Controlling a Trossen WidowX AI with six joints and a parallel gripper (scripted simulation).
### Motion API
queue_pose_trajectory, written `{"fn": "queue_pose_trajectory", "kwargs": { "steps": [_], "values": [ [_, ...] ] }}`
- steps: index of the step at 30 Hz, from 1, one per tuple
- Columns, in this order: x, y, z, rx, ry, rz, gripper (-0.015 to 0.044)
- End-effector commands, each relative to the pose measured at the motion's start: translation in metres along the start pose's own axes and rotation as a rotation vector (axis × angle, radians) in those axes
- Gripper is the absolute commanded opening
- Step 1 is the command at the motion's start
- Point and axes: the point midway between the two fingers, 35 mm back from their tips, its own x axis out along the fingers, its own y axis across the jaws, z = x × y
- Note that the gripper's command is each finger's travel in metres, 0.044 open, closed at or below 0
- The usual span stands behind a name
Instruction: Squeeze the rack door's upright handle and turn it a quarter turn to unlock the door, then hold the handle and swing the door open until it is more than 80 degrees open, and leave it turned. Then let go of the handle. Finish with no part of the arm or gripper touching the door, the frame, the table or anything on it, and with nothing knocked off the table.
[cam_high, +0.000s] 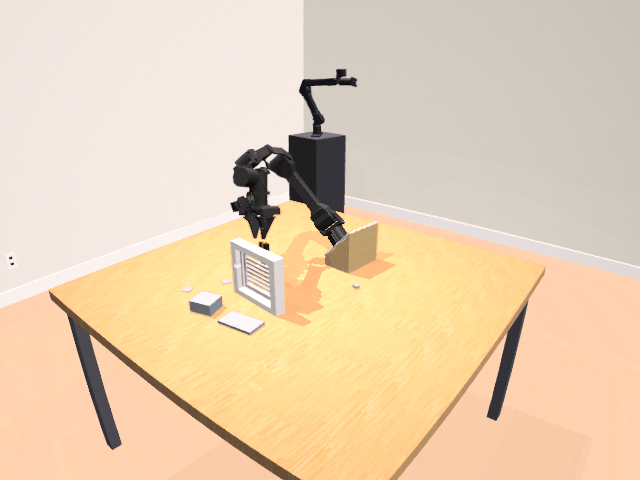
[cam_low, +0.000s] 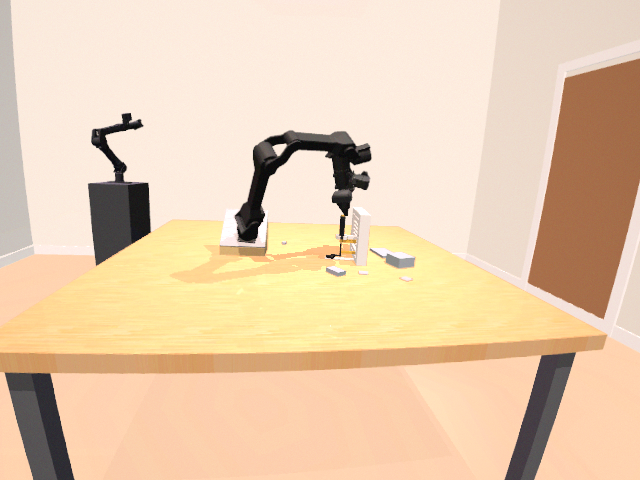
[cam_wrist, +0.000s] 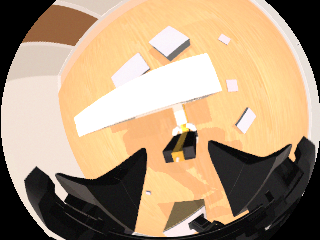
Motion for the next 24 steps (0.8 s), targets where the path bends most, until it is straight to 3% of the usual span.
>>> {"fn": "queue_pose_trajectory", "kwargs": {
  "steps": [1, 11, 24],
  "values": [
    [-0.002, 0.004, -0.004, -0.045, 0.027, -0.077, 0.0287],
    [-0.009, 0.015, -0.012, -0.179, 0.071, -0.268, 0.0287],
    [0.004, 0.011, -0.012, -0.188, 0.095, -0.272, 0.0287]
  ]
}}
